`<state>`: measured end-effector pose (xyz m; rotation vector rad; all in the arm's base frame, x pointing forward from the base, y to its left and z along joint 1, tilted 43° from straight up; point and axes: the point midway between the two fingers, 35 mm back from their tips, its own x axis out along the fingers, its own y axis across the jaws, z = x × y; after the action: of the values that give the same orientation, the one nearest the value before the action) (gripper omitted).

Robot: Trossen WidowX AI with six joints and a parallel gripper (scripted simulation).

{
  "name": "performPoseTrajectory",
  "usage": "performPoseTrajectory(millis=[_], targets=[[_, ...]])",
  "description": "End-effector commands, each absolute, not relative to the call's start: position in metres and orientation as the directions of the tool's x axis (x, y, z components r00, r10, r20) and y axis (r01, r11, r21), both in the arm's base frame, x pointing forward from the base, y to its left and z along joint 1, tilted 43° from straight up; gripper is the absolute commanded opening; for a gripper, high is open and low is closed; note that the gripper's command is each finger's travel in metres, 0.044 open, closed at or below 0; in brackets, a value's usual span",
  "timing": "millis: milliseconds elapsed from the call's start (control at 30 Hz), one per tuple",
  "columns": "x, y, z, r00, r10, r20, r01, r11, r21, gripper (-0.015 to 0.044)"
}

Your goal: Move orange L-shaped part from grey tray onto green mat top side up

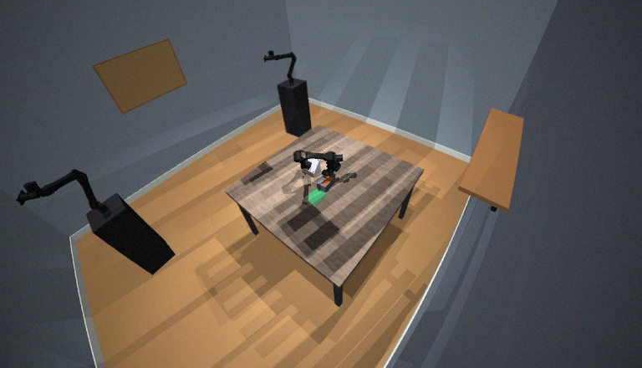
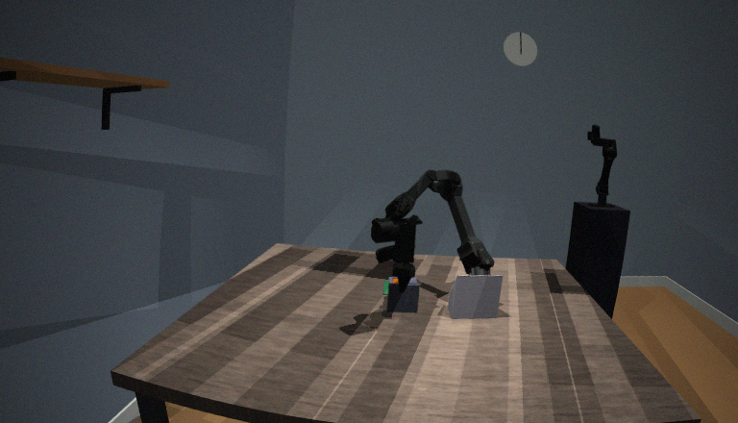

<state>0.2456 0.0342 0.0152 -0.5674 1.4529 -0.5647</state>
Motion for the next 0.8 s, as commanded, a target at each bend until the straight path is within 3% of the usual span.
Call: performPoseTrajectory(millis=[0, 767], targets=[[0.243, 0.028, 0.01, 0.033, -0.673, -0.739, 0.004, 0.74, -0.673, 0.018], [0.243, 0.01, -0.009, 0.033, -0.674, -0.738, 0.004, 0.739, -0.674, 0.018]])
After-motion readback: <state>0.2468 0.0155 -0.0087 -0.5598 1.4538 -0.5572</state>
